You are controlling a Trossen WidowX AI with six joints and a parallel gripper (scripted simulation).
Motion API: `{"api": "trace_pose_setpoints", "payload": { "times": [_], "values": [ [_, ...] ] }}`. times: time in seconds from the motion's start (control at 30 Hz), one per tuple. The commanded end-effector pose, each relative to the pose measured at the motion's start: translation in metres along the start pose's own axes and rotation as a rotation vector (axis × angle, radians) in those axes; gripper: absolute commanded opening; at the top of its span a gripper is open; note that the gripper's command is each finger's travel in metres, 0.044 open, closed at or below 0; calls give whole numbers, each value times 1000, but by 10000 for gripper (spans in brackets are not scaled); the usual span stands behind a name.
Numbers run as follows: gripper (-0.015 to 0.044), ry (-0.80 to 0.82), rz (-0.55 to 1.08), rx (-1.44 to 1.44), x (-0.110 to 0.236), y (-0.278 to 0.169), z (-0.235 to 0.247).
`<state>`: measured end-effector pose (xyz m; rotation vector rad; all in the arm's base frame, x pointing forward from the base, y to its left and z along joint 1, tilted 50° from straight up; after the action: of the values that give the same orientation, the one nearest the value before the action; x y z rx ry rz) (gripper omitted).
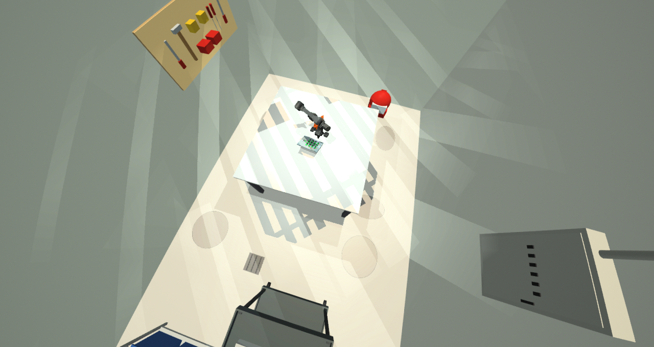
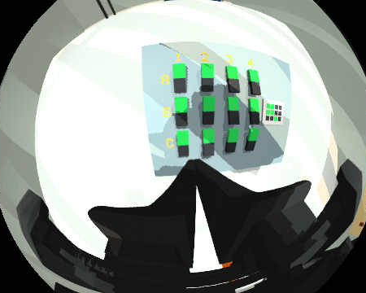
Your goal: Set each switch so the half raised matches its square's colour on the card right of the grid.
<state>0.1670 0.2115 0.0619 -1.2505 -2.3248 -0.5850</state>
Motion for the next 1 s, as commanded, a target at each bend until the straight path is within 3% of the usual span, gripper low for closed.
{"api": "trace_pose_setpoints", "payload": {
  "times": [0.0, 0.17, 0.97],
  "values": [
    [0, 6, 0, -20, -1, 2, 6],
    [0, 11, 23, -21, -34, 5, 5],
    [0, 10, 23, -21, -55, 5, 5]
  ]
}}
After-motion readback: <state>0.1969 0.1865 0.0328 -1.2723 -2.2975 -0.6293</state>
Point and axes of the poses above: the point midway between the two fingers, 35 mm back from their tips, its own x axis back along the fingers, its own z axis across the jaws, y = z × x, the point moved 10 cm from there along x, back along the fingers, and after that the axes turned 14 degrees about x, right-handed, at the moved point
